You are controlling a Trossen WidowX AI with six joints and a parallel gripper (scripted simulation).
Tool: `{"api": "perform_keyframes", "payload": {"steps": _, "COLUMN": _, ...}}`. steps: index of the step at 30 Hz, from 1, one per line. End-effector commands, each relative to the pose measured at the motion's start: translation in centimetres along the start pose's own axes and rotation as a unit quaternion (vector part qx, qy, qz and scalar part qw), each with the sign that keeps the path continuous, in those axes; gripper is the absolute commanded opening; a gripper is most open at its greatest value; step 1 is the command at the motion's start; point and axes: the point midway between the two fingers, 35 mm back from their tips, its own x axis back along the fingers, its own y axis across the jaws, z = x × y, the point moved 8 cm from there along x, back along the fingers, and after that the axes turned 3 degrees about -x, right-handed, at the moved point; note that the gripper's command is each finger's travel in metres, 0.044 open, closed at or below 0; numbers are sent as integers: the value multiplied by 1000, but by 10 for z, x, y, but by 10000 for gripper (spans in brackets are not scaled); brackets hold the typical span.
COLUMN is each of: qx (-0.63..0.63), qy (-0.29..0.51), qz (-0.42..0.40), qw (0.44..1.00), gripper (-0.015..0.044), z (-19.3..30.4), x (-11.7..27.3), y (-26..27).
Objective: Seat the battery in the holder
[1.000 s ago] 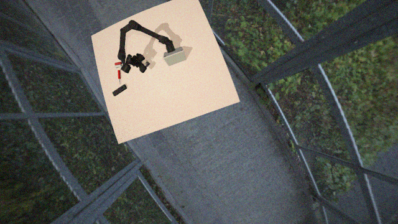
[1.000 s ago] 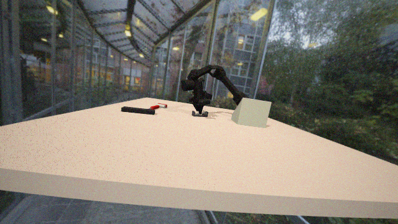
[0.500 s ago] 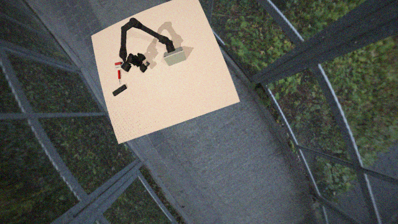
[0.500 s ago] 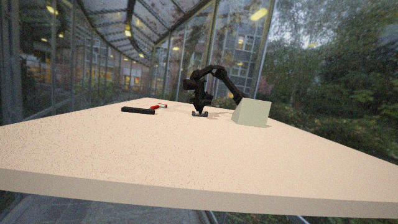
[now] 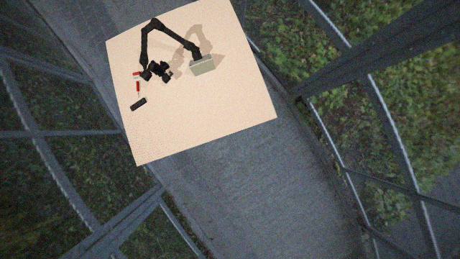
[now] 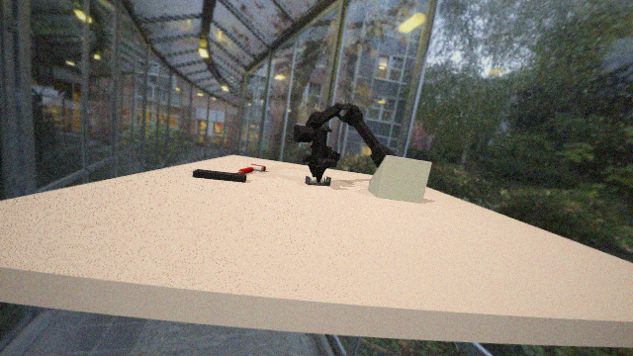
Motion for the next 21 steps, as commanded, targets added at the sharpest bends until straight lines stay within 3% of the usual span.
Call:
{"api": "perform_keyframes", "payload": {"steps": 1, "qx": -1, "qy": 12, "qz": -2, "qw": 1000, "gripper": 77, "z": -2, "x": -1, "y": 1}}
{"api": "perform_keyframes", "payload": {"steps": 21, "qx": 0, "qy": 41, "qz": 0, "qw": 999, "gripper": 77, "z": -13, "x": -3, "y": 3}}
